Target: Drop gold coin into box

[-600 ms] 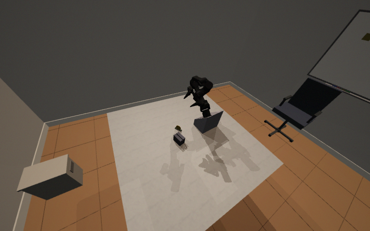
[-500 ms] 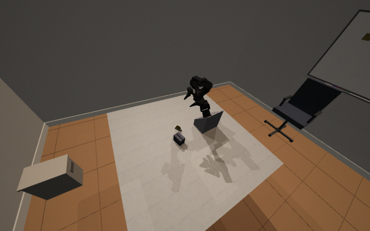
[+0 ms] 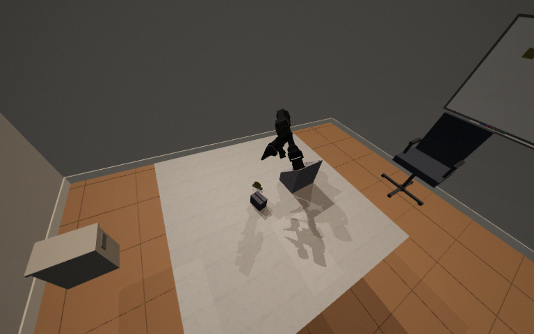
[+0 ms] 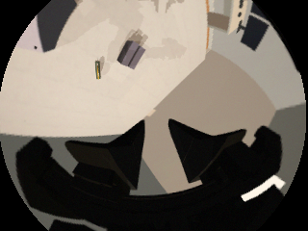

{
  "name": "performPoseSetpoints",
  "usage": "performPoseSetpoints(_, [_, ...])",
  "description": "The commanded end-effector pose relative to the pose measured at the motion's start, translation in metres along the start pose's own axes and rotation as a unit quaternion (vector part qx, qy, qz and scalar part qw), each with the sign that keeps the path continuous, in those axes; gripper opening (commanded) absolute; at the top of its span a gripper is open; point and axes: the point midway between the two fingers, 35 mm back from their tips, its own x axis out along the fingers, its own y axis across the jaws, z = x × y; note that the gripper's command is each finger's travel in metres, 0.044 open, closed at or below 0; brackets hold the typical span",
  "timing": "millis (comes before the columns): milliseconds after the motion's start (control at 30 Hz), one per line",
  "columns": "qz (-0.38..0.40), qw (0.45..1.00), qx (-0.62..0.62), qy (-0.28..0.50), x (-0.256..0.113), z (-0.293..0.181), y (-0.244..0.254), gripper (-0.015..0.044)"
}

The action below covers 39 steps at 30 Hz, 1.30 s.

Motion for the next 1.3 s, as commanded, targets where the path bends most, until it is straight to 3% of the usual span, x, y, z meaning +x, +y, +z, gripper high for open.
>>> performPoseSetpoints(0, [0.081, 0.957, 0.277, -0.032, 0.036, 0.010, 0.020, 0.0161])
performPoseSetpoints(200, [0.168, 0.807, 0.566, -0.007, 0.067, 0.017, 0.046, 0.0161])
performPoseSetpoints(400, [0.238, 0.574, 0.781, 0.061, 0.094, 0.027, 0.075, 0.0161])
performPoseSetpoints(700, [0.276, 0.254, 0.912, 0.168, 0.118, 0.042, 0.111, 0.0161])
performPoseSetpoints(1000, [0.254, -0.071, 0.919, 0.293, 0.134, 0.055, 0.144, 0.0161])
performPoseSetpoints(1267, [0.251, -0.087, 0.916, 0.299, 0.134, 0.056, 0.146, 0.0161])
